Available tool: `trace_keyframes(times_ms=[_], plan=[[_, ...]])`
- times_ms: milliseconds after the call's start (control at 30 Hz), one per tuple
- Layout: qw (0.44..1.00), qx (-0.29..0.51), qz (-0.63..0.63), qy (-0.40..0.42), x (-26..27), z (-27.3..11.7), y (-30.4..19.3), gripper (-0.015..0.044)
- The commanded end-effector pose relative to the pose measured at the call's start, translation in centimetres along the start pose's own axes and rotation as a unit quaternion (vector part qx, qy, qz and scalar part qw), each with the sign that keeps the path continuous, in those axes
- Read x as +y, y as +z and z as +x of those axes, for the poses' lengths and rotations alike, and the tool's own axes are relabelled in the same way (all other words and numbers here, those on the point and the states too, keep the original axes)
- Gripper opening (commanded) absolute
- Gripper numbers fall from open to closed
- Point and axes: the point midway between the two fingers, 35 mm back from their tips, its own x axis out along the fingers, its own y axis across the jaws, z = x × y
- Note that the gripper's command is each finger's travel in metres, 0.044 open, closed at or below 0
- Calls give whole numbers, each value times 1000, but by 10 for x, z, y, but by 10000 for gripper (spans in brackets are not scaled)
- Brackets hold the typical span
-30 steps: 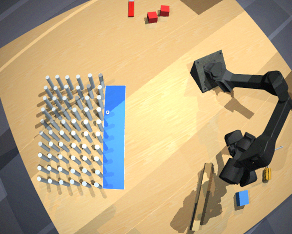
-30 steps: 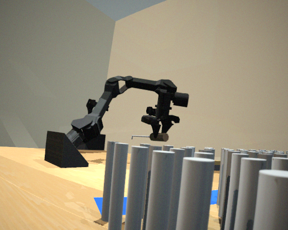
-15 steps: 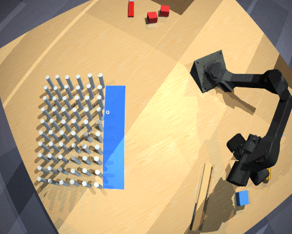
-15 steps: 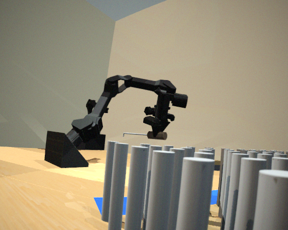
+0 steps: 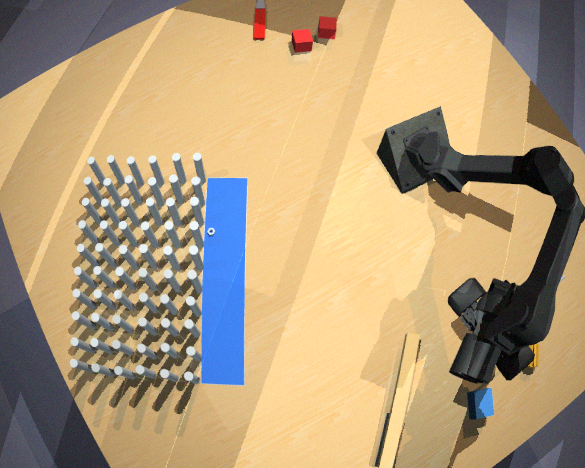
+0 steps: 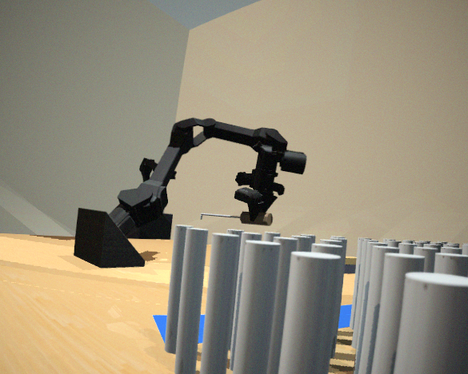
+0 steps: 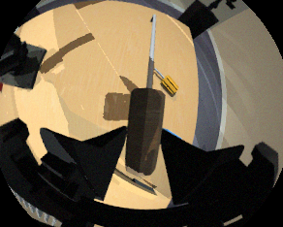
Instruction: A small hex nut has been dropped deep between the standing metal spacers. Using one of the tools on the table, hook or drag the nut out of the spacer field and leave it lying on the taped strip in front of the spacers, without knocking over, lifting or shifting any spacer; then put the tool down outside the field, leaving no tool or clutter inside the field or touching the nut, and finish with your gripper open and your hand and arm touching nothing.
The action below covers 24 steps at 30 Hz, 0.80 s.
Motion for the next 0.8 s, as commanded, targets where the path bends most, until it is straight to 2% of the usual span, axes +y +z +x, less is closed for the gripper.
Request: trace_keyframes(times_ms=[0,767], plan=[[1000,0,3,1,2,2,-1,0],[1000,0,2,4,7,16,-8,0]])
